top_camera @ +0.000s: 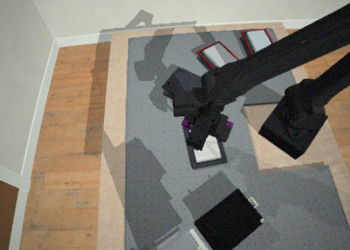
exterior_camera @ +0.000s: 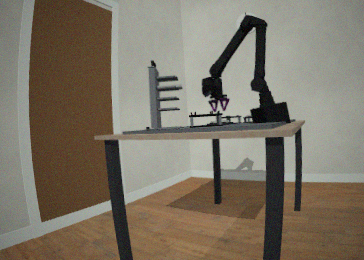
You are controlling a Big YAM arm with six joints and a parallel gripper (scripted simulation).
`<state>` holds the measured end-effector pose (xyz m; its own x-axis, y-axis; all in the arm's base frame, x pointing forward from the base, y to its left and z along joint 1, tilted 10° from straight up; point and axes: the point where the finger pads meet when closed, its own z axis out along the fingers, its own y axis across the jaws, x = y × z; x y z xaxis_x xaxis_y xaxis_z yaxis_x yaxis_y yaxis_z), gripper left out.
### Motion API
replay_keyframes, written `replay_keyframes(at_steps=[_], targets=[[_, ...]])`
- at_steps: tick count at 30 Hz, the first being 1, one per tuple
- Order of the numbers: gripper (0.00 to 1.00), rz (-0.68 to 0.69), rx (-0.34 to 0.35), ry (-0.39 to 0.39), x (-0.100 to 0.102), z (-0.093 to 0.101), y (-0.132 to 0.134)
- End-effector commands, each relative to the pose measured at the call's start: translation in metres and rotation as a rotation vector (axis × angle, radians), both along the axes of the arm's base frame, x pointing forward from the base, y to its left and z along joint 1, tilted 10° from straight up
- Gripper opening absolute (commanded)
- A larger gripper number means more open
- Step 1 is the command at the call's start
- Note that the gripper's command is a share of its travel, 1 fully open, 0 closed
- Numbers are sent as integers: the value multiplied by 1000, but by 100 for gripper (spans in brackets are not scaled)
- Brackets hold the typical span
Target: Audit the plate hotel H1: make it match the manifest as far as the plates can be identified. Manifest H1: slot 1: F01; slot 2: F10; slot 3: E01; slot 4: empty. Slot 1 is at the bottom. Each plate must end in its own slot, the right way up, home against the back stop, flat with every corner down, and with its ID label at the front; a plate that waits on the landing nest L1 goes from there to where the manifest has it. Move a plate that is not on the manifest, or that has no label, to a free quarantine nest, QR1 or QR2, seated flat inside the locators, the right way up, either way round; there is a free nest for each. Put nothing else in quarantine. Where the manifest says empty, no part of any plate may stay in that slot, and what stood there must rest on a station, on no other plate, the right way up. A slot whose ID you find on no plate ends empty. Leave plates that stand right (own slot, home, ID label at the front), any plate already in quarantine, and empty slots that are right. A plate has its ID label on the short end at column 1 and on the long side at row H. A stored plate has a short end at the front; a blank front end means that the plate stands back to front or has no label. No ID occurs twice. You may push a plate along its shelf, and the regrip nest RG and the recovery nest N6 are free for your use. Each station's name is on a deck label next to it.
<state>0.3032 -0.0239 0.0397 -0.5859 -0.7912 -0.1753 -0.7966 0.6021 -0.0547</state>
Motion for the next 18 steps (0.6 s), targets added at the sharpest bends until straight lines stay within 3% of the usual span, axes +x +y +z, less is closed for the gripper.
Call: replay_keyframes(at_steps=[1, 15, 18], targets=[[100, 94, -14, -22, 3, 6, -4], [100, 461, -71, -61, 3, 6, -3], [100, 487, -75, -64, 3, 6, -3]])
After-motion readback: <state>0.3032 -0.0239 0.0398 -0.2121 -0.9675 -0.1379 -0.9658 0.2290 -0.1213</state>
